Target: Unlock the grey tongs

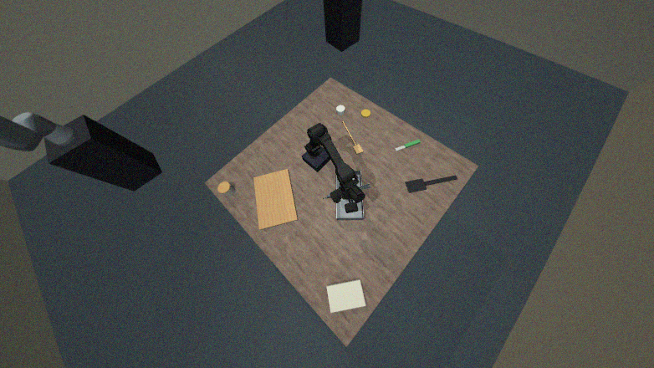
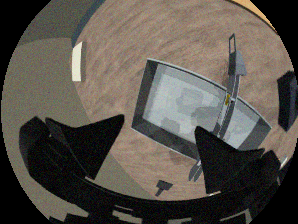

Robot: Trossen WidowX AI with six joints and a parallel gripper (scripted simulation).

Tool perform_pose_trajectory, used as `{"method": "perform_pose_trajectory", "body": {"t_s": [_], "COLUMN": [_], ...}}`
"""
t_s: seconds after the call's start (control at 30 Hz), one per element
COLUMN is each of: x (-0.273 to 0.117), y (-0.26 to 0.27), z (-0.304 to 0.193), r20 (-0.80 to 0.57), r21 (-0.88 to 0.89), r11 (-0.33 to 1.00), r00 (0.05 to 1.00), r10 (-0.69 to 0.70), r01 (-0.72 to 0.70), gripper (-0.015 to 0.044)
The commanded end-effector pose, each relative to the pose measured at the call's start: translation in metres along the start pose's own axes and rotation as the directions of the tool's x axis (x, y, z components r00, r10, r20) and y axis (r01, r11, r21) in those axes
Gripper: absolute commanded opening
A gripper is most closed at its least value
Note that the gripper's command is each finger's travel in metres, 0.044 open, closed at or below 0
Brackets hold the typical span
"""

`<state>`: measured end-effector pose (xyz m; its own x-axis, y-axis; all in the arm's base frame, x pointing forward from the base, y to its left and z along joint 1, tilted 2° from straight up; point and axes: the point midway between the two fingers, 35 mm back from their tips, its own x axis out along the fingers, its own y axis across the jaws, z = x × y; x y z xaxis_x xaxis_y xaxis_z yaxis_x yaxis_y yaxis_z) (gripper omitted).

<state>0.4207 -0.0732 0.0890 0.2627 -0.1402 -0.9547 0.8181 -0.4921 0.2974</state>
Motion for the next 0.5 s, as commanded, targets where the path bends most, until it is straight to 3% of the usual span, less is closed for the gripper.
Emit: {"method": "perform_pose_trajectory", "body": {"t_s": [0.0,0.47], "x": [-0.008,-0.012], "y": [-0.023,-0.078], "z": [-0.017,-0.034], "r20": [-0.027,-0.011], "r21": [-0.052,-0.075], "r11": [0.997,0.965], "r00": [0.998,0.968], "r10": [-0.058,-0.253], "r01": [0.057,0.251], "gripper": [0.044,0.044]}}
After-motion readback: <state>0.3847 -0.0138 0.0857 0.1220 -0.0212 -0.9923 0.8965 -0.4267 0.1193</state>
